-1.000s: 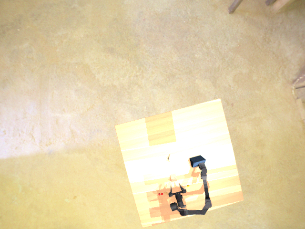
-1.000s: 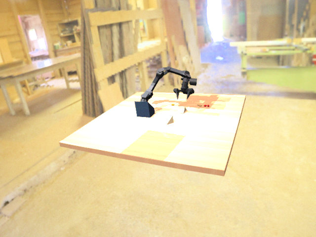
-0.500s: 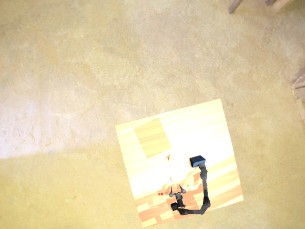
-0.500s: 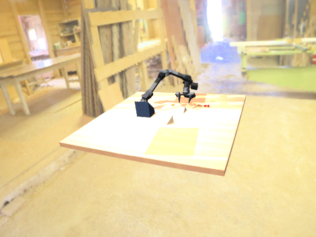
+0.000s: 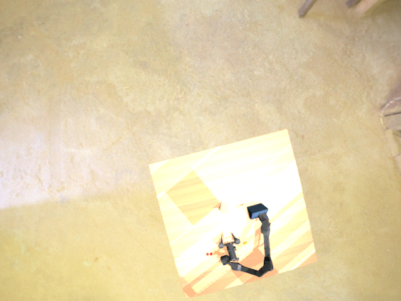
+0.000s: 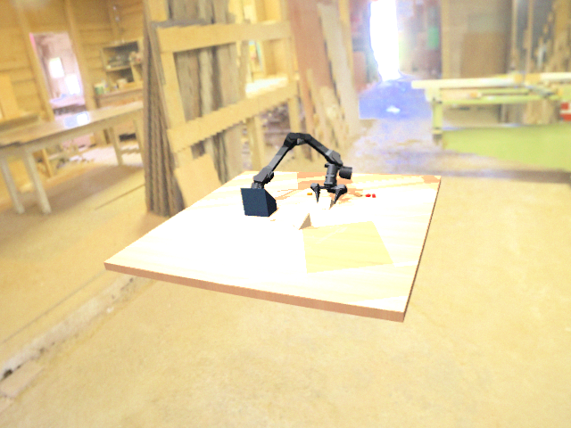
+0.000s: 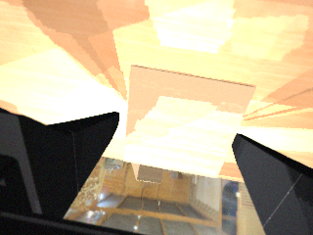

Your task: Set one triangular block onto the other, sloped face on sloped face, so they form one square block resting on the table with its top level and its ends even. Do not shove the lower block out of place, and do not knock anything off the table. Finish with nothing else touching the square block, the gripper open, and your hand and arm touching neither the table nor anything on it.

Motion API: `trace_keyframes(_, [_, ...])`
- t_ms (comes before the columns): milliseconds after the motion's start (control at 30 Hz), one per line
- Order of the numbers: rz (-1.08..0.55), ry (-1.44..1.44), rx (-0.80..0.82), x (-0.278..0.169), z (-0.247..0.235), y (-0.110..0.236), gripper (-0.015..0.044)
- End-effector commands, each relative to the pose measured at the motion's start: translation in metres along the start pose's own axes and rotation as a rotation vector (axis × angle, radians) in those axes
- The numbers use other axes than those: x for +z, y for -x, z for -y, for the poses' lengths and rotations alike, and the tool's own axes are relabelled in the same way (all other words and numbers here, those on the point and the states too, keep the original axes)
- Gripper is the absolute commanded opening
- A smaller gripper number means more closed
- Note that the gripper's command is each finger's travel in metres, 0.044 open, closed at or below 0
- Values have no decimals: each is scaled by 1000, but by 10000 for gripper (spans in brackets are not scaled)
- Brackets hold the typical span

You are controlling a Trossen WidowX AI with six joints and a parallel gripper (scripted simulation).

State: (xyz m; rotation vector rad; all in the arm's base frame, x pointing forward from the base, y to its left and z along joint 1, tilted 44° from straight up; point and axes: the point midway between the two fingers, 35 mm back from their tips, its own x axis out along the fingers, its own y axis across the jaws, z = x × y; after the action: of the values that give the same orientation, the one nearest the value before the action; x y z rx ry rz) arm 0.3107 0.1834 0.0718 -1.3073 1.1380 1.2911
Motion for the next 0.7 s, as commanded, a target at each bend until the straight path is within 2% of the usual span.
trace_keyframes(0, [1, -4, 2, 0, -1, -3, 440])
trace_keyframes(133, [1, -4, 2, 0, -1, -3, 440])
trace_keyframes(300, [0, 0, 0, 0, 0, -2, 309])
trace_keyframes(567, [0, 0, 0, 0, 0, -2, 255])
trace_keyframes(667, [0, 0, 0, 0, 0, -2, 177])
